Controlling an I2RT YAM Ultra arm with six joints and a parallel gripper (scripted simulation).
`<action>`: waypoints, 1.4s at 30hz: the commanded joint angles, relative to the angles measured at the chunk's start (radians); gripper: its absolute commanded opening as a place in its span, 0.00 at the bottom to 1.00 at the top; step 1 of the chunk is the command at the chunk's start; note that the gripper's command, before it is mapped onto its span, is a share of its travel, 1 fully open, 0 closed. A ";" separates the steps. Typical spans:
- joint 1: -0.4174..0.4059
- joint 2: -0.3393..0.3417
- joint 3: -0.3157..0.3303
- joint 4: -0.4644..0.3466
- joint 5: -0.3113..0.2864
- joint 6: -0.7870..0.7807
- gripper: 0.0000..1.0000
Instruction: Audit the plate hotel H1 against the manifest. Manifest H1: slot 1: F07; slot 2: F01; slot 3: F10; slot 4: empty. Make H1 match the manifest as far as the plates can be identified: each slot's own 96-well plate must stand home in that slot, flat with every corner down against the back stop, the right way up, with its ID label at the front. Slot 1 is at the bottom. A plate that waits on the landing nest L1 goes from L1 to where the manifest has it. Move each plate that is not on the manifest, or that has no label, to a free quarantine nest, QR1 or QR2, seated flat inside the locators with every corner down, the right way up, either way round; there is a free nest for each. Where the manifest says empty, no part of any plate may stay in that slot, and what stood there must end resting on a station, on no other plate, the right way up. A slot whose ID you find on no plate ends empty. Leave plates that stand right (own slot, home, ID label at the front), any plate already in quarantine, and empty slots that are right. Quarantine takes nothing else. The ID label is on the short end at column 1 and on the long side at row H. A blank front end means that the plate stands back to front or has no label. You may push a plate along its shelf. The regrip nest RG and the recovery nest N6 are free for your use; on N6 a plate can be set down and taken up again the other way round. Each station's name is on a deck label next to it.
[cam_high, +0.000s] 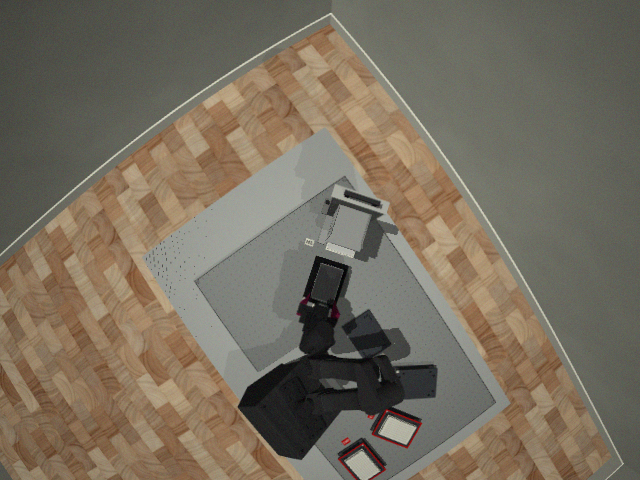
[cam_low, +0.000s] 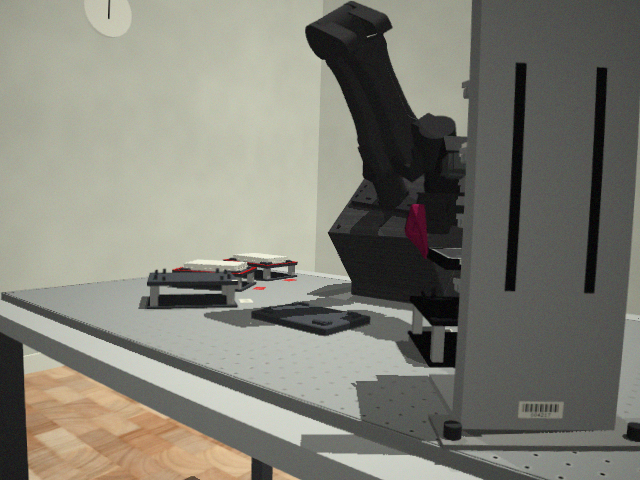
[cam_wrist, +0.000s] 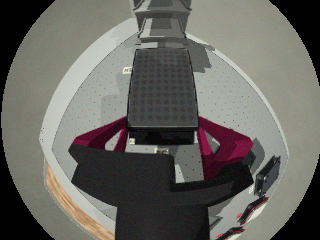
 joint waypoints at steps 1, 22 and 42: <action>0.000 0.005 0.000 0.026 -0.012 -0.002 0.86; -0.028 0.080 0.001 0.104 -0.040 -0.009 0.86; -0.050 0.143 0.004 0.167 -0.062 -0.014 0.86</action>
